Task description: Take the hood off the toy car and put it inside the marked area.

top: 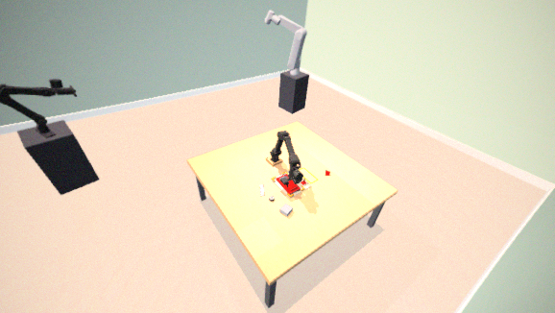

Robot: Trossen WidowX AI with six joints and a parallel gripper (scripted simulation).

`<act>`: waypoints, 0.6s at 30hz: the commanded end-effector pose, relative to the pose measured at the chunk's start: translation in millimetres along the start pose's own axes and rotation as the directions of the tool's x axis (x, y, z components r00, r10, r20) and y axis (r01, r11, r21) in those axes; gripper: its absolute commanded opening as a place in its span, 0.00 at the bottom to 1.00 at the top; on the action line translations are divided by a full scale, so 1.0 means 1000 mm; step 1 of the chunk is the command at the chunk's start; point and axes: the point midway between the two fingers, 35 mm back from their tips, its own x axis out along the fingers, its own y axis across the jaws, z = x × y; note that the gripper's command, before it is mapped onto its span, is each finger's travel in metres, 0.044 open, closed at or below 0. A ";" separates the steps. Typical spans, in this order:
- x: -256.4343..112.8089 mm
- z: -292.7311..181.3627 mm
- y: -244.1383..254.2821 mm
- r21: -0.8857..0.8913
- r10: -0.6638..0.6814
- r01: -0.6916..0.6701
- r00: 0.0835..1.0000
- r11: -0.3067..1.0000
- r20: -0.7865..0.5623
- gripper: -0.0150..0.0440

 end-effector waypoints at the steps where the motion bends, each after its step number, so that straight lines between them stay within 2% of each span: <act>1: 0.000 0.000 0.000 0.000 -0.002 0.002 1.000 1.000 0.001 0.71; 11: -0.006 0.000 0.000 0.000 -0.002 0.002 1.000 1.000 0.001 0.26; 18: -0.010 0.001 0.000 0.000 -0.001 0.001 1.000 1.000 0.001 0.25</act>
